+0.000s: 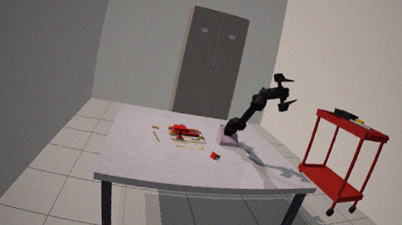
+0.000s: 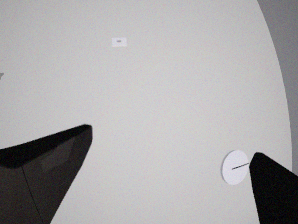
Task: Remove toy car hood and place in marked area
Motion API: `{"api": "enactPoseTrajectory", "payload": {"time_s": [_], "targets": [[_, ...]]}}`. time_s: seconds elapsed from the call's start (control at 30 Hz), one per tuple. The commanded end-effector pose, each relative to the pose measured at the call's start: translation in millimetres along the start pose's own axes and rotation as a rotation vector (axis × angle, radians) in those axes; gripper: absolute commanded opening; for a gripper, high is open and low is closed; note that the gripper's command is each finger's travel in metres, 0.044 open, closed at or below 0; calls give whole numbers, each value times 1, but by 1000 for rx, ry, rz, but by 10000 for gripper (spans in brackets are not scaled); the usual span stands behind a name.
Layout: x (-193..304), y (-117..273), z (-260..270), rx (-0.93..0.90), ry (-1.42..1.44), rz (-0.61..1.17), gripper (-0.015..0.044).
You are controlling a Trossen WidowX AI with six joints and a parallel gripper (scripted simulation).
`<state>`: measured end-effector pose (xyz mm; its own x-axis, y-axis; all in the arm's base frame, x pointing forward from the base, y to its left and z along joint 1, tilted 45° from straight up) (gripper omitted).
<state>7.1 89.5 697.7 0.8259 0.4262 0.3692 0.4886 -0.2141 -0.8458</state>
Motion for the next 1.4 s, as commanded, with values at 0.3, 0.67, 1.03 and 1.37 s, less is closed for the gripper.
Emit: {"api": "enactPoseTrajectory", "payload": {"time_s": [0.3, 0.67, 1.03, 1.37], "targets": [[-41, 0, -38, 202, 77, -73, 440], [-111, 25, -132, 614, 384, -119, 440], [-151, 94, -222, 1067, 550, -8, 440], [-154, 138, -256, 1260, 573, 91, 440]]}}
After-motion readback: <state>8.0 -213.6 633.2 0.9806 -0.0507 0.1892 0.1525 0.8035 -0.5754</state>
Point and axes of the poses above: the point midway between the two fingers, 35 mm back from their tips, its own y axis back along the fingers, its own z axis across the jaws, x = y × z, the point moved 9 cm from there along y, back along the fingers, and after that the axes turned 8 degrees about y, right-handed, at the moved point
